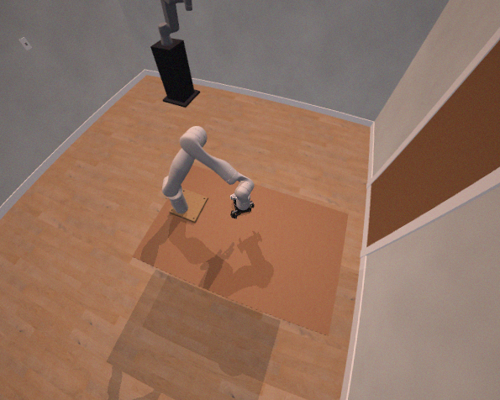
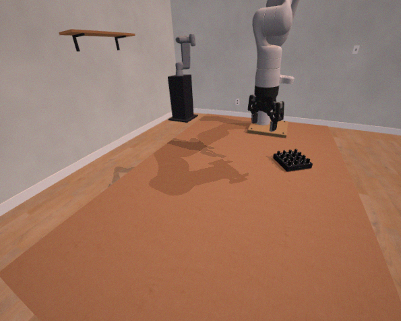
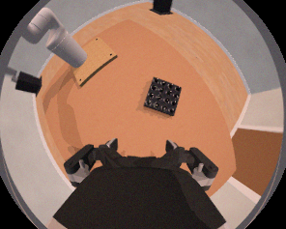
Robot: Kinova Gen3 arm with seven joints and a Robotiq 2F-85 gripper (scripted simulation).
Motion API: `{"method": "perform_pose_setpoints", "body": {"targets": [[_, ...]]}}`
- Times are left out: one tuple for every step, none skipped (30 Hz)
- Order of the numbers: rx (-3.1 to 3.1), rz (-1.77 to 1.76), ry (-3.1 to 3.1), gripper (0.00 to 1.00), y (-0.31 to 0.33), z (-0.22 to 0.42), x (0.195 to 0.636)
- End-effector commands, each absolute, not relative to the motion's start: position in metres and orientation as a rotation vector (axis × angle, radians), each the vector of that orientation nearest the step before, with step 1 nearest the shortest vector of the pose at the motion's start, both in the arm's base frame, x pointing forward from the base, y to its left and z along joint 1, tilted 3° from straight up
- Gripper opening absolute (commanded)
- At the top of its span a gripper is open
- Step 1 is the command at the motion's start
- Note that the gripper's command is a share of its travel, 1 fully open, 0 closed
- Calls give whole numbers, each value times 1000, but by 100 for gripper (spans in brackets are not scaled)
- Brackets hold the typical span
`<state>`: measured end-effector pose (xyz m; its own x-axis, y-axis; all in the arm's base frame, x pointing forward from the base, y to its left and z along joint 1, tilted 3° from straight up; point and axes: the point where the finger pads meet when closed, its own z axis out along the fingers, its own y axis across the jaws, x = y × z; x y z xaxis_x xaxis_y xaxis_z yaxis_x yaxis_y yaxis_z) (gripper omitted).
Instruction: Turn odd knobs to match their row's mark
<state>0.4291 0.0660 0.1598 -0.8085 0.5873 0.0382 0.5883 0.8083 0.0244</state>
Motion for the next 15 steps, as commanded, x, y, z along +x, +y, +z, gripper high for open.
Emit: {"method": "perform_pose_setpoints", "body": {"targets": [[-999, -56, -2947, 100, 70, 158, 428], [-999, -56, -2947, 100, 70, 158, 428], [-999, -56, -2947, 100, 70, 158, 428], [-999, -56, -2947, 100, 70, 158, 428], [-999, -56, -2947, 100, 70, 158, 428], [-1034, -56, -2933, 100, 72, 157, 427], [-1051, -56, -2927, 100, 73, 156, 426], [-1051, -56, -2927, 100, 73, 156, 426], [-1051, -56, -2927, 100, 73, 156, 426], [-1051, -56, -2927, 100, 73, 156, 426], [-1051, -56, -2927, 100, 73, 156, 426], [-1051, -56, -2927, 100, 73, 156, 426], [-1051, -56, -2927, 100, 73, 156, 426], [-1051, -56, -2927, 100, 73, 156, 426], [-1086, -57, -2913, 100, 75, 155, 425]]}}
